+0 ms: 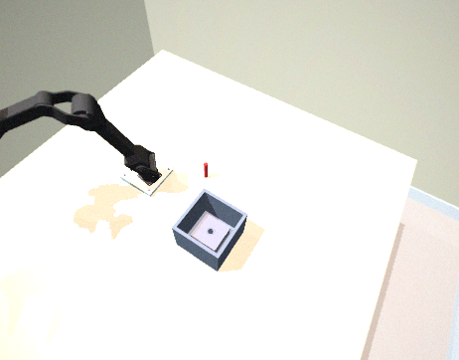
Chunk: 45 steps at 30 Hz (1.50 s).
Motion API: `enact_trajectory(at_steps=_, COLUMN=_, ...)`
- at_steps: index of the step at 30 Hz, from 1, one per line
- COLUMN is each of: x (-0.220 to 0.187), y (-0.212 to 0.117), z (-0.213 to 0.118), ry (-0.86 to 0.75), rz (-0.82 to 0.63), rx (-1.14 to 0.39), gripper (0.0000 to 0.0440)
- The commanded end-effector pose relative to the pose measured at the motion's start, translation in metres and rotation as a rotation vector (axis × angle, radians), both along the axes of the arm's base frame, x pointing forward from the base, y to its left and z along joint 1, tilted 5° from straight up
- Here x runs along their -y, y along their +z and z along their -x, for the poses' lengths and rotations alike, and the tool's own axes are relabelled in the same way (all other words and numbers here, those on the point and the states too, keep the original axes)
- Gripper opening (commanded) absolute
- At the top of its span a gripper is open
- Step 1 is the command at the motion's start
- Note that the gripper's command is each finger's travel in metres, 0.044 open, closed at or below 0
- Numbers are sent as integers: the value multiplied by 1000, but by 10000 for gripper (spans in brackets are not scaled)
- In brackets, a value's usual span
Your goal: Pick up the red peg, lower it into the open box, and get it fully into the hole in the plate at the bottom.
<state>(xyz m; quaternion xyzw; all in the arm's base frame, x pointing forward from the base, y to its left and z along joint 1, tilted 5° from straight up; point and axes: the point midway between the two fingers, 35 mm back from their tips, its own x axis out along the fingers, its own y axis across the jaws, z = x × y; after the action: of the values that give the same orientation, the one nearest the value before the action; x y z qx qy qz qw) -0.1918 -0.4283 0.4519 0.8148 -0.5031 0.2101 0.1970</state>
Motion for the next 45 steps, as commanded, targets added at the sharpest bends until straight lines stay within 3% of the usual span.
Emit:
enact_trajectory(at_steps=1, x=2, y=0, z=1, ry=-7, rz=-2, rx=7, gripper=425)
enact_trajectory(at_steps=9, x=28, y=1, z=-18, ry=39, rz=-82, rx=116, gripper=440)
enact_trajectory(at_steps=21, x=47, y=40, z=-93, ry=230, rz=-194, rx=303, gripper=440)
enact_trajectory(at_steps=45, x=26, y=94, z=-249, ry=629, rz=-553, rx=694, gripper=440)
